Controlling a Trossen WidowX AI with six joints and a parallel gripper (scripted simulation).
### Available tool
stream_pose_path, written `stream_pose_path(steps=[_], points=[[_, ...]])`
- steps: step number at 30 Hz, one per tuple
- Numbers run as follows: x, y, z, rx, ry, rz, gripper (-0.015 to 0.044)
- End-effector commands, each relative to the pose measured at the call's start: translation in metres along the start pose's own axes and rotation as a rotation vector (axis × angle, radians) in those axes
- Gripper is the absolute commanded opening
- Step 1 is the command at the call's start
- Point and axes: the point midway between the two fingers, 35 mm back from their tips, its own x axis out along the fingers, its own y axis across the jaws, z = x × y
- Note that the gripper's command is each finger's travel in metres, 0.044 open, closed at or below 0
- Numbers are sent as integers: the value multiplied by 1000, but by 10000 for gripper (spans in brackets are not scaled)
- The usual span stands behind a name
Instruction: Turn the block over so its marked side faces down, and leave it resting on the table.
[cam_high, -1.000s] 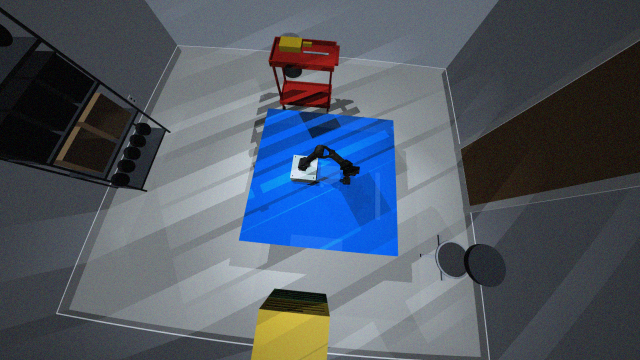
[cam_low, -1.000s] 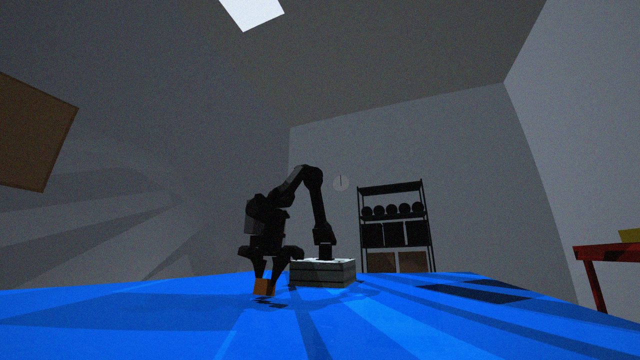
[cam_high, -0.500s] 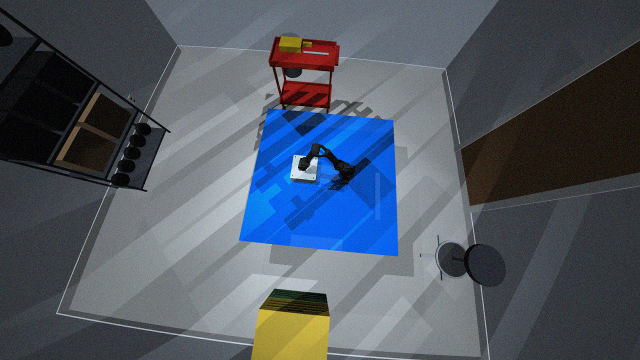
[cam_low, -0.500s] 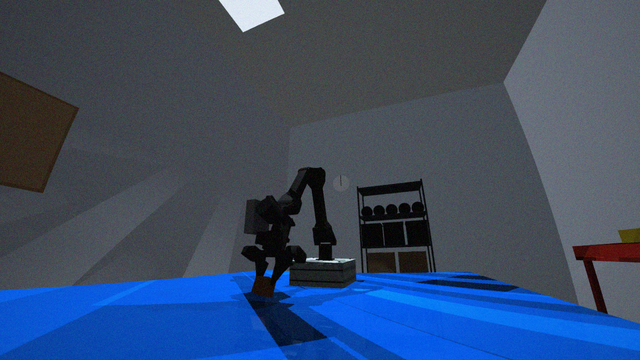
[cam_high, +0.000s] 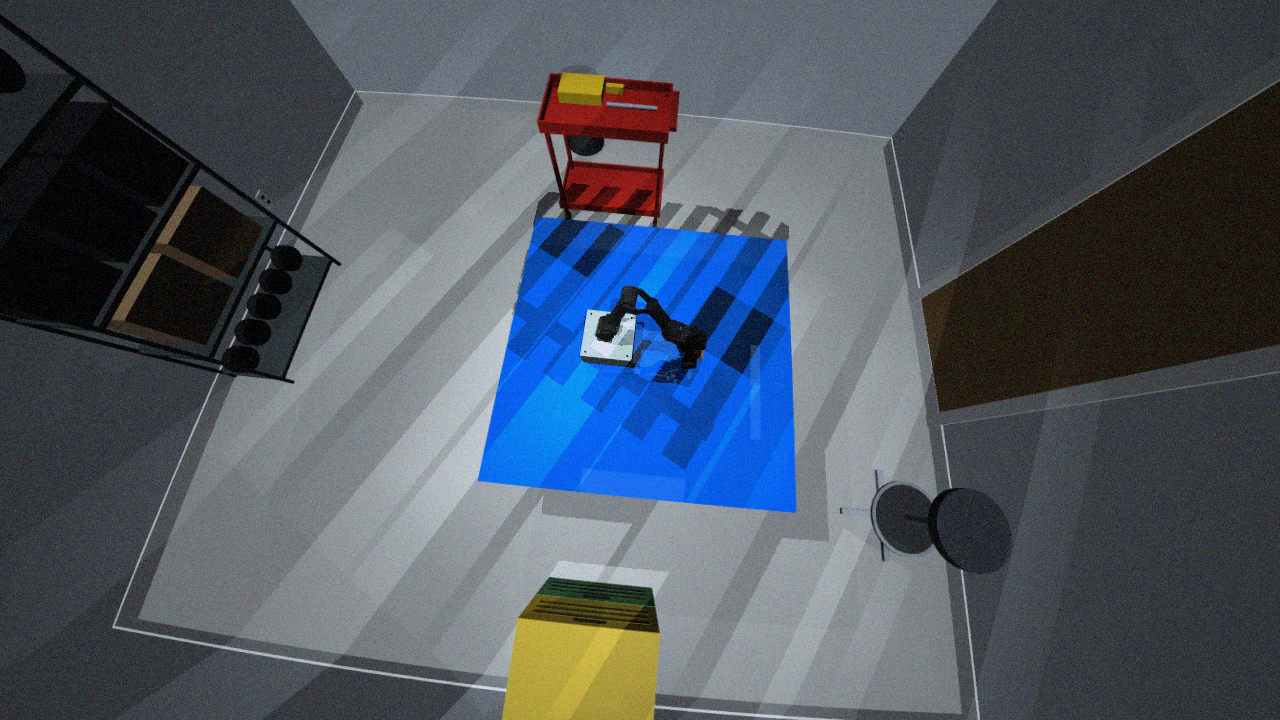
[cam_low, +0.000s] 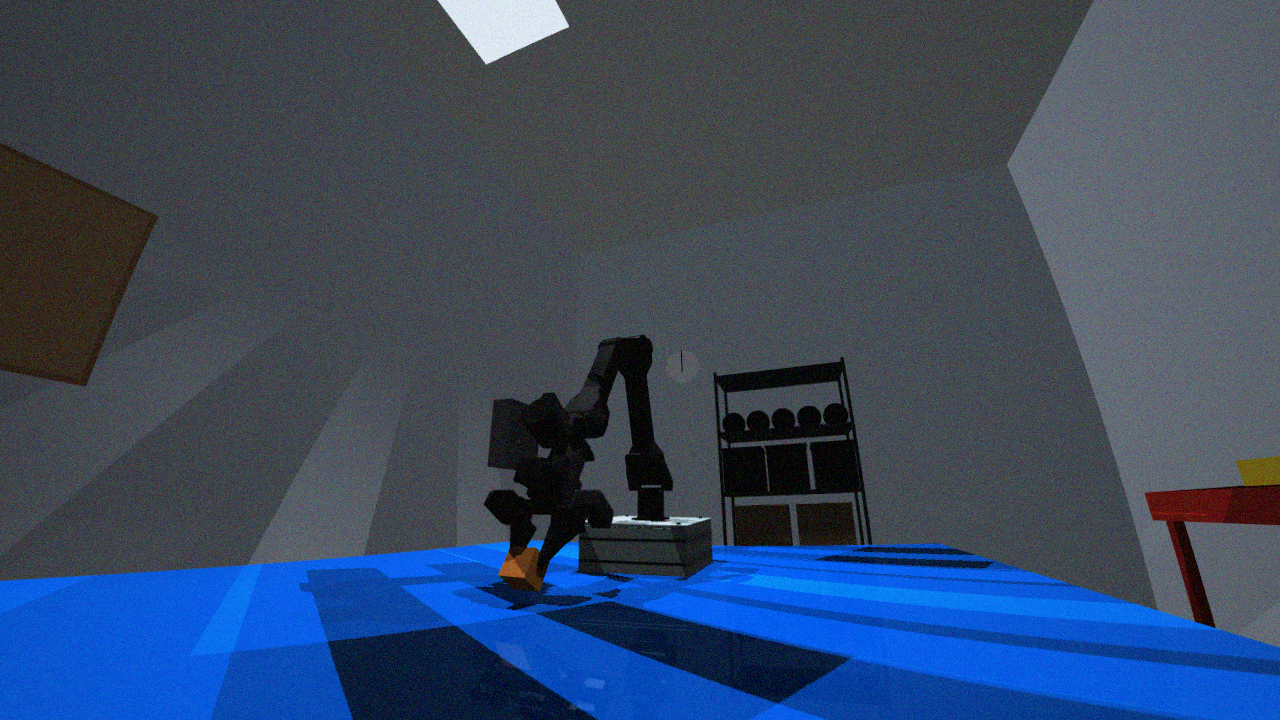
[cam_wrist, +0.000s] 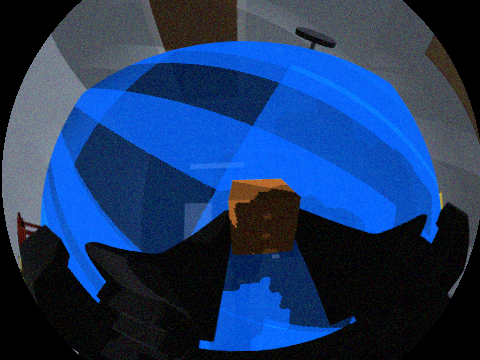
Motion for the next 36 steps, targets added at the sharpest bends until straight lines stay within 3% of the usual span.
stream_pose_path(steps=[1,16,36], points=[[11,0,-5,6,-48,5,0],[29,0,-13,8,-263,4,0],[17,2,-23,6,-492,6,0]])
